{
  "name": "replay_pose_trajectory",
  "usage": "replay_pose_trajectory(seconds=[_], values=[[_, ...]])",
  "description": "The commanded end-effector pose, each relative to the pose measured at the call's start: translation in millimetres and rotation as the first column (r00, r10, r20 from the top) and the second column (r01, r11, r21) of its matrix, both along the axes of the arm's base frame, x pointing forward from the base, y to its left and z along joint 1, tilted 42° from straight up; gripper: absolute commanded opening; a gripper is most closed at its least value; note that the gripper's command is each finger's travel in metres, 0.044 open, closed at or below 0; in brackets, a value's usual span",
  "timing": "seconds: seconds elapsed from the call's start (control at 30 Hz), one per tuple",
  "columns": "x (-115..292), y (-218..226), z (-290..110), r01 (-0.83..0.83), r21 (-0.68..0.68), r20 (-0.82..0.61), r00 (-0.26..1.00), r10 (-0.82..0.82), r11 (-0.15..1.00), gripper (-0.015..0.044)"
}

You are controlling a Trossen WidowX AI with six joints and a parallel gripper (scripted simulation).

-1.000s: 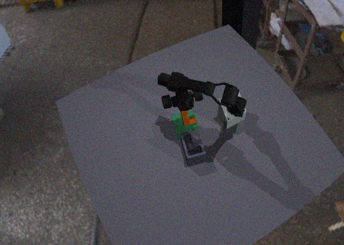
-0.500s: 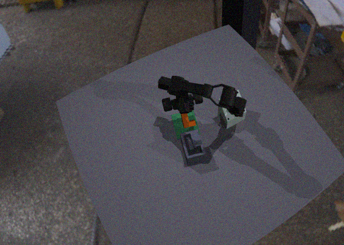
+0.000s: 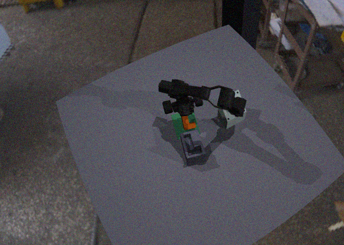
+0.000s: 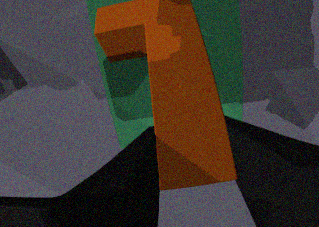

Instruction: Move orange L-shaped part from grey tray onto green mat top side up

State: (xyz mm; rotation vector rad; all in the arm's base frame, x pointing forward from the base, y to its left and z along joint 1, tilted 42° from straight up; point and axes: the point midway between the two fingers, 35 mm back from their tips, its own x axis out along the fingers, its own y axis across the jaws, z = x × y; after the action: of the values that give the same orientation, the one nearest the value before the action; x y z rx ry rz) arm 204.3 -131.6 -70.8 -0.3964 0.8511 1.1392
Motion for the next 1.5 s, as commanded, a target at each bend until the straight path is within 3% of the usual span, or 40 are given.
replay_pose_trajectory(seconds=[0.0,0.53,0.87,1.03,1.17,1.47], values=[[-0.5,3.1,-2.7,0.006,0.008,-0.003,1.000,-0.006,1.000,0.0000],[-0.8,2.8,-2.7,0.001,0.005,-0.004,1.000,-0.001,1.000,0.0000],[-0.9,0.7,-0.8,0.001,0.005,-0.004,1.000,-0.001,1.000,0.0263],[-6.1,-31.3,33.1,0.004,0.003,-0.005,1.000,-0.004,1.000,0.0394],[-15.0,-53.9,64.5,0.006,0.005,-0.006,1.000,-0.006,1.000,0.0400],[-13.3,-51.4,59.5,0.014,0.006,-0.004,1.000,-0.014,1.000,0.0400]])
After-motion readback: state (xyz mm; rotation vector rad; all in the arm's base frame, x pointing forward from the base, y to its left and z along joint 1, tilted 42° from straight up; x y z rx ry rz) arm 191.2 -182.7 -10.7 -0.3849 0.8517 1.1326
